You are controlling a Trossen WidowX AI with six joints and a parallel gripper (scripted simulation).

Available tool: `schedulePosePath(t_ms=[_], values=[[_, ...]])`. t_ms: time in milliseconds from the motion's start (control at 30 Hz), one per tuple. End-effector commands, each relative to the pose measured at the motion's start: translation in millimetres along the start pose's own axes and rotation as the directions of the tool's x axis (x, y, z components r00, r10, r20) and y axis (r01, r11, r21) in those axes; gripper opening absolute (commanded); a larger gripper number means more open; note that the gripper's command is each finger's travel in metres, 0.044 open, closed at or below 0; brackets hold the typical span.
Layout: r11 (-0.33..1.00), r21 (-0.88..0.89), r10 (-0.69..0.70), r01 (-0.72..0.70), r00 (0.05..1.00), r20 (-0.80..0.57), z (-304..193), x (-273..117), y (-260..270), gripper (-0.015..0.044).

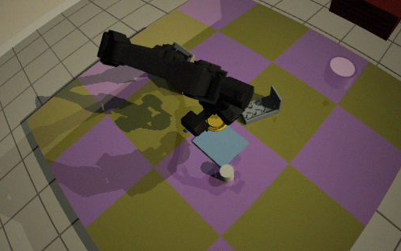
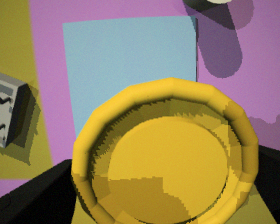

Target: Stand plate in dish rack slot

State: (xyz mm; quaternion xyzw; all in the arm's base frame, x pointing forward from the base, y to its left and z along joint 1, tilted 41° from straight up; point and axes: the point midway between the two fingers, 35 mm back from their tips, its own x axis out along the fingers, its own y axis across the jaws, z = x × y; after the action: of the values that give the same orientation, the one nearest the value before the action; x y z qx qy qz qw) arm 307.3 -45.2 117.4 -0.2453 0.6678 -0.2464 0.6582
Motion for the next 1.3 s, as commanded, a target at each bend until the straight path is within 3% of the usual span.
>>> schedulePosePath(t_ms=[0,200,600,900,1267], values=[[1.0,0.004,-0.001,0.001,1.0,0.001,0,-21,1,0.0],[1.0,-0.019,-0.003,0.003,1.0,0.001,0,-27,2,0.0],[0.909,-0.417,0.003,-0.001,1.0,0.002,-4,-27,20,0.0],[0.737,-0.676,0.005,-0.002,1.0,0.002,-7,-27,34,0.0],[0.432,-0.902,0.008,-0.001,1.0,0.002,-12,-28,50,0.0]])
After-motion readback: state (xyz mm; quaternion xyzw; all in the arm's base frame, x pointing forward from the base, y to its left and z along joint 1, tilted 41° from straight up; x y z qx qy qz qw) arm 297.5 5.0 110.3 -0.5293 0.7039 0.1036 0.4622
